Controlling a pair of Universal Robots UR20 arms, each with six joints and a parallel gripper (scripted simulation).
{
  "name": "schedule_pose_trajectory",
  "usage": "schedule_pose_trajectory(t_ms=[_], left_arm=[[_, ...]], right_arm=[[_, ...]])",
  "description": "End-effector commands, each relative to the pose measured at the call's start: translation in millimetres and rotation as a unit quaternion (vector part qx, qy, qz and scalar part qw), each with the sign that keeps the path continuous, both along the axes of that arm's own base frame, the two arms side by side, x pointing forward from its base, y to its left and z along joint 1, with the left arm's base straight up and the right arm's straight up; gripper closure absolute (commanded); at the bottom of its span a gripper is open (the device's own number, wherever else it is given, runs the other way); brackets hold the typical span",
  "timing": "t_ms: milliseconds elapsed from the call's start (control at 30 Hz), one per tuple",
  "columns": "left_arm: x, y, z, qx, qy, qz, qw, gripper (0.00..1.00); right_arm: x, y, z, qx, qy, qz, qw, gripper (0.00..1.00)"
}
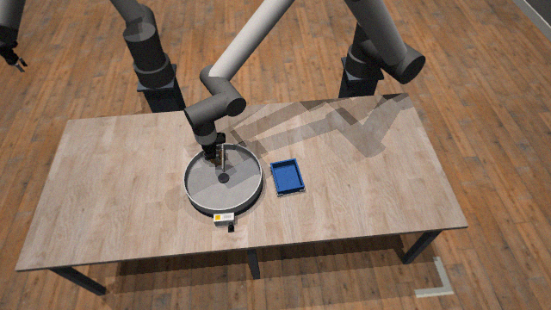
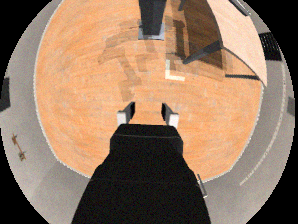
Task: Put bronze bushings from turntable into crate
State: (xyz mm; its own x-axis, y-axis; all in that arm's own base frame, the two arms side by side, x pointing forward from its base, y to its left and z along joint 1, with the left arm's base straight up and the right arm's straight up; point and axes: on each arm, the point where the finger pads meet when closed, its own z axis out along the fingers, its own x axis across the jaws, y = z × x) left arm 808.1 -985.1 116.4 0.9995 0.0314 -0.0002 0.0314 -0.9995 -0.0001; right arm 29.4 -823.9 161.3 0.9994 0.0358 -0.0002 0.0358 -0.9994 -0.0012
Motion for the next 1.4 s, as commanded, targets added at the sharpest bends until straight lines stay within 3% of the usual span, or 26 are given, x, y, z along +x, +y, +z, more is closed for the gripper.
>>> schedule_pose_trajectory(t_ms=[0, 1367], left_arm=[[0.3, -0.4, 1.2, -0.001, 0.000, 0.000, 1.000, 0.64], [0.3, -0.4, -2.6, -0.001, 0.000, 0.000, 1.000, 0.64]], right_arm=[[0.1, -0.5, 0.6, -0.001, 0.000, 0.000, 1.000, 0.00], [0.1, -0.5, 0.6, -0.001, 0.000, 0.000, 1.000, 0.00]])
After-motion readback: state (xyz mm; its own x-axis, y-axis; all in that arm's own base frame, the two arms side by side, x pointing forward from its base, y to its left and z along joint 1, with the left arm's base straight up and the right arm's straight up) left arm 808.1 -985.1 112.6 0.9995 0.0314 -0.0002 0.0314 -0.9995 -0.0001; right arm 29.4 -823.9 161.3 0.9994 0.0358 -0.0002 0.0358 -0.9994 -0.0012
